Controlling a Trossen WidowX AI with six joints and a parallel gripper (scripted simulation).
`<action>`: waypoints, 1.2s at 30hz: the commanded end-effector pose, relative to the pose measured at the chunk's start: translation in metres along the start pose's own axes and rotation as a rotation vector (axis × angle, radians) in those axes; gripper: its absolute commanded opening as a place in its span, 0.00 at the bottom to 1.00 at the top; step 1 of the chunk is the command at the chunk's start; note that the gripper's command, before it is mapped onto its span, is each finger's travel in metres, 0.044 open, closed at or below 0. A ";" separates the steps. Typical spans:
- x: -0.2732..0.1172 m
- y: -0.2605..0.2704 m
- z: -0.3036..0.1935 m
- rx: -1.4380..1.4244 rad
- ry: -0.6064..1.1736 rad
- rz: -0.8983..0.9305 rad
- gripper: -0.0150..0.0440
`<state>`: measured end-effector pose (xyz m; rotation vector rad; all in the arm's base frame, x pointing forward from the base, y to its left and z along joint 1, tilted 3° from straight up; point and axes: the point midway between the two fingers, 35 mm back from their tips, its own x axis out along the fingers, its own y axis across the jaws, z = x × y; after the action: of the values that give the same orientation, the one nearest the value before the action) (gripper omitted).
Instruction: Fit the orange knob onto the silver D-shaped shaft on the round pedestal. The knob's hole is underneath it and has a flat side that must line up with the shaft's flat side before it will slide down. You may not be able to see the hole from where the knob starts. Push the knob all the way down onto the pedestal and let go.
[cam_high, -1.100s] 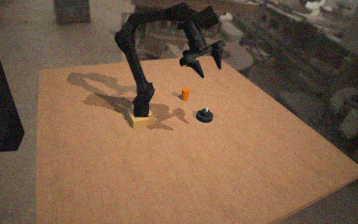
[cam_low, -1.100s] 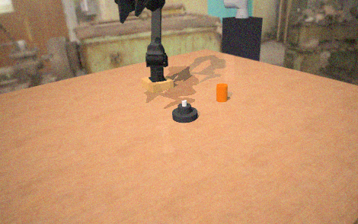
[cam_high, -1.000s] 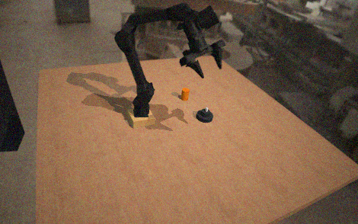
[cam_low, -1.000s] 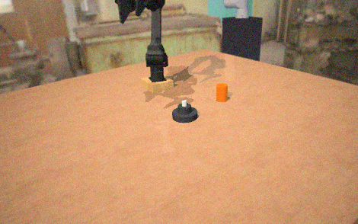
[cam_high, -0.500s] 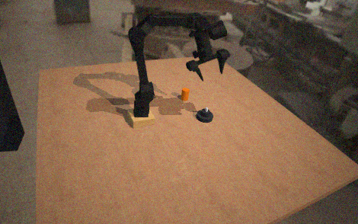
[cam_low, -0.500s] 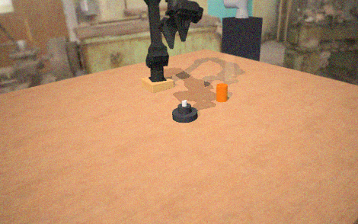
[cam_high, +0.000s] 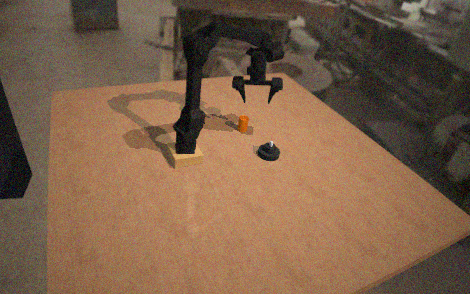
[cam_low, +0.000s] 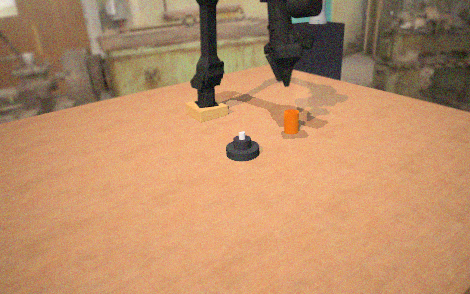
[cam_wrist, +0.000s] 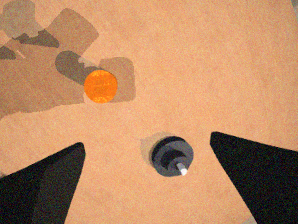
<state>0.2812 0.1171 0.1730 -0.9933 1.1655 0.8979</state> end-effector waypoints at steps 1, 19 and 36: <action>0.023 0.042 0.032 0.122 0.030 0.118 1.00; 0.058 0.045 0.032 0.122 0.030 0.118 1.00; 0.087 0.046 0.033 0.122 0.030 0.118 1.00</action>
<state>0.2638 0.1669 0.0911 -0.8557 1.2924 0.8950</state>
